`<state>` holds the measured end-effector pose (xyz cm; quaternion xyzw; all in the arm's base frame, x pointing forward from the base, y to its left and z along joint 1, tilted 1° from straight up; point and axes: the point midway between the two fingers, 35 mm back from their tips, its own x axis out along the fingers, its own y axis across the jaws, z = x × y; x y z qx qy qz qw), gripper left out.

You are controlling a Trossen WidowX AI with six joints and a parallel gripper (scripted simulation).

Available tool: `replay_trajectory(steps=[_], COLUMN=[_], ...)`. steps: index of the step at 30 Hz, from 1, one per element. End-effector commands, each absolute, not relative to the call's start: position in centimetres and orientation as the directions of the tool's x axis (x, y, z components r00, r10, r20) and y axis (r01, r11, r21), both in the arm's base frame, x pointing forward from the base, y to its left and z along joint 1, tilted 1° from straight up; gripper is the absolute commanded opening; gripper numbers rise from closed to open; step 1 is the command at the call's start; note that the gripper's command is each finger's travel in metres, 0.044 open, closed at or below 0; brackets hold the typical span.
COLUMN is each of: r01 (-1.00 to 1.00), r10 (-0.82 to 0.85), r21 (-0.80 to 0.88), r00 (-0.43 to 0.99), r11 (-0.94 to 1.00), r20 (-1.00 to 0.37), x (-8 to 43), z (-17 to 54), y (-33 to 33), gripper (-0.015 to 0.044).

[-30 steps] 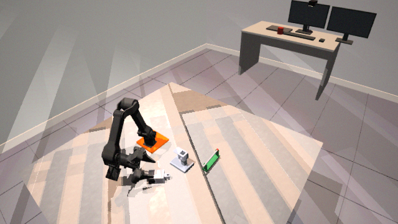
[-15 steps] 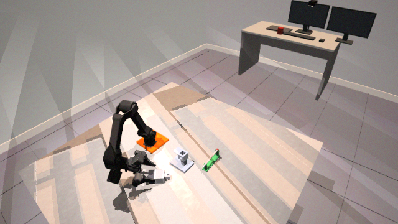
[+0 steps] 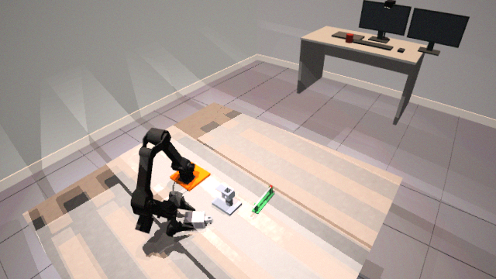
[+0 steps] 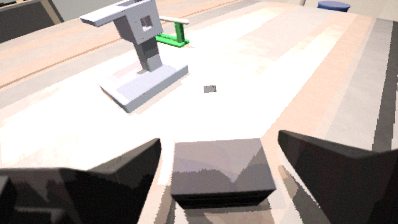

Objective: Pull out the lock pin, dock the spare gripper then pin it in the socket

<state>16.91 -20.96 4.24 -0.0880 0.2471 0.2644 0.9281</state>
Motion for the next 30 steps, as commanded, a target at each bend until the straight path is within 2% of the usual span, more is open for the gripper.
replay_trajectory(steps=[1,11,19,25,30], r01=[-0.532,-0.532,-0.532,-0.532,-0.532], r10=[0.451,0.451,0.451,0.451,0.451], r21=[-0.023,-0.023,-0.023,-0.023,-0.023], r00=[0.740,0.740,0.740,0.740,0.740], r11=[0.846,0.846,0.846,0.846,0.846], r20=[-0.499,-0.499,-0.499,-0.499,-0.499], x=[16.94,16.96,16.96,16.96,16.98], z=[3.37,2.49,2.49,2.49,3.36], y=[-20.74,-20.66,-20.66,-20.66,-20.82], gripper=[0.0440,0.0440,0.0230,0.0190,0.0059])
